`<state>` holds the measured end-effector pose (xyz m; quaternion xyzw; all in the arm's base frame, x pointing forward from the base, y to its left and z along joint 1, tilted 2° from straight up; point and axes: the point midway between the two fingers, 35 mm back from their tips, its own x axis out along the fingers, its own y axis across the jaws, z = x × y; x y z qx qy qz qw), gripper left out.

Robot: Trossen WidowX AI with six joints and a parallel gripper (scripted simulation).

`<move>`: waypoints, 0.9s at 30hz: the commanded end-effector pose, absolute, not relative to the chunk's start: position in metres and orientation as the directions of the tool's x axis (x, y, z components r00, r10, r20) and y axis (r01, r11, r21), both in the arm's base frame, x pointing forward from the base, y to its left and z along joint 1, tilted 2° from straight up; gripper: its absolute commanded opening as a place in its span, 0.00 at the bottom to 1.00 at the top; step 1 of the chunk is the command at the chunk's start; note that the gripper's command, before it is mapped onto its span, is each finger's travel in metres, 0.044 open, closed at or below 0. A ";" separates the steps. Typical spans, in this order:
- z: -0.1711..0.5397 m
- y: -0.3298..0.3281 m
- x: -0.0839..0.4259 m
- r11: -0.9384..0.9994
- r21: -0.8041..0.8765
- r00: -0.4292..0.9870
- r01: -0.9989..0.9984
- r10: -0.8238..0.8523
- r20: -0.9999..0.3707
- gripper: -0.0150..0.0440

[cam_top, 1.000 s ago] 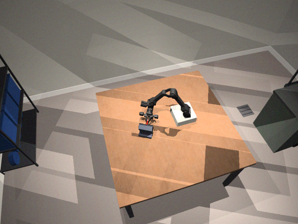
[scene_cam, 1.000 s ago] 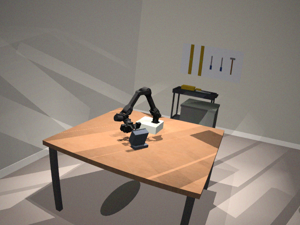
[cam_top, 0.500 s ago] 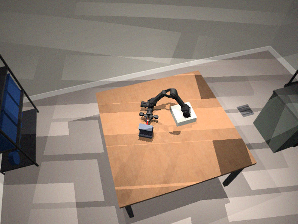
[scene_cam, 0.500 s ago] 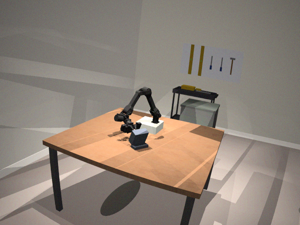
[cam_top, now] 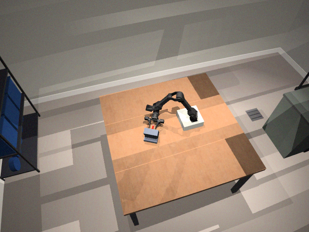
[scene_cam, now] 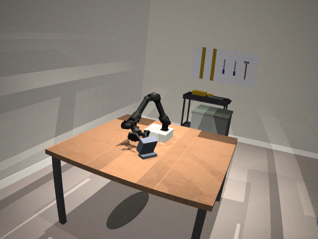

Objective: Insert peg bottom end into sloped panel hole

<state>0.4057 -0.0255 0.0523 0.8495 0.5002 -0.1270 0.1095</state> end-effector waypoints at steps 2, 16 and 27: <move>0.052 -0.026 0.406 -0.475 0.059 0.467 0.878 0.822 -0.326 0.88; 0.053 -0.039 0.401 -0.477 0.057 0.467 0.877 0.818 -0.336 1.00; 0.054 -0.050 0.396 -0.478 0.055 0.466 0.877 0.816 -0.343 1.00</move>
